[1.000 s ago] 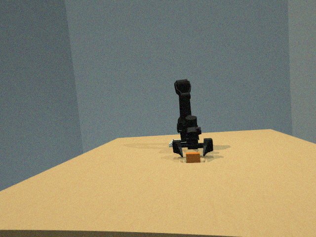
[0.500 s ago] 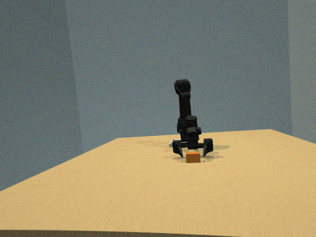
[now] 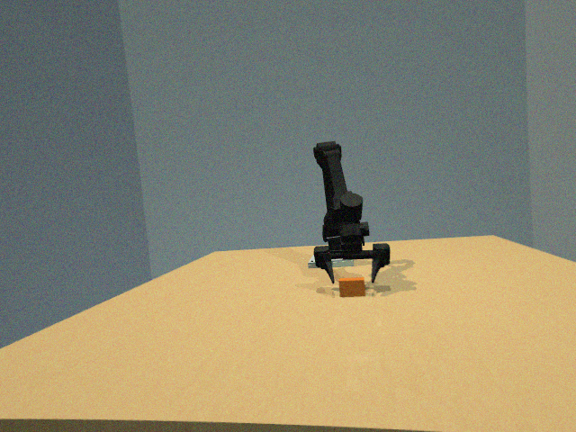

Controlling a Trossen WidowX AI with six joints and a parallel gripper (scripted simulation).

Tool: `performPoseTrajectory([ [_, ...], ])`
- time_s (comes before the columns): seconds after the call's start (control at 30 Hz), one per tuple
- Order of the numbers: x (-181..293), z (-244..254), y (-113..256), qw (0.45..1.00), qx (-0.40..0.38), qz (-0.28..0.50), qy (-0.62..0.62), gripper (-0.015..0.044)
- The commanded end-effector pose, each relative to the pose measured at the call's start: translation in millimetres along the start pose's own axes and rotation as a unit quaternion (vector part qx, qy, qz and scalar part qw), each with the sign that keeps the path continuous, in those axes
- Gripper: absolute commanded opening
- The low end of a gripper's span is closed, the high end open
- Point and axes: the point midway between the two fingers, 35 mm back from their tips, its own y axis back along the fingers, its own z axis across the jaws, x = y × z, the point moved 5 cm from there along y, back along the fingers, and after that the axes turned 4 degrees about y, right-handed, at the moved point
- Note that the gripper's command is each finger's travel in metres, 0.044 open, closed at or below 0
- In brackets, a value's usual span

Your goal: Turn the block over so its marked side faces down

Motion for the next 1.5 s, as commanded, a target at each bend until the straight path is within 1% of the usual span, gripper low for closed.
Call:
performPoseTrajectory([
  [0.0, -29, -8, 55, 0.993, -0.011, 0.118, -0.009, 0.0440],
  [0.47, -30, -9, 56, 0.992, -0.012, 0.124, -0.008, 0.0440],
  [0.53, -37, -8, 53, 0.989, -0.013, 0.145, -0.007, 0.0440],
  [0.77, -70, -8, 38, 0.967, -0.022, 0.255, -0.002, 0.0440],
  [1.13, -107, -13, 27, 0.907, -0.035, 0.420, -0.006, 0.0440],
  [1.33, -107, -14, 26, 0.902, -0.036, 0.430, -0.007, 0.0440],
  [1.47, -83, -11, 7, 0.902, -0.036, 0.430, -0.007, 0.0440],
])
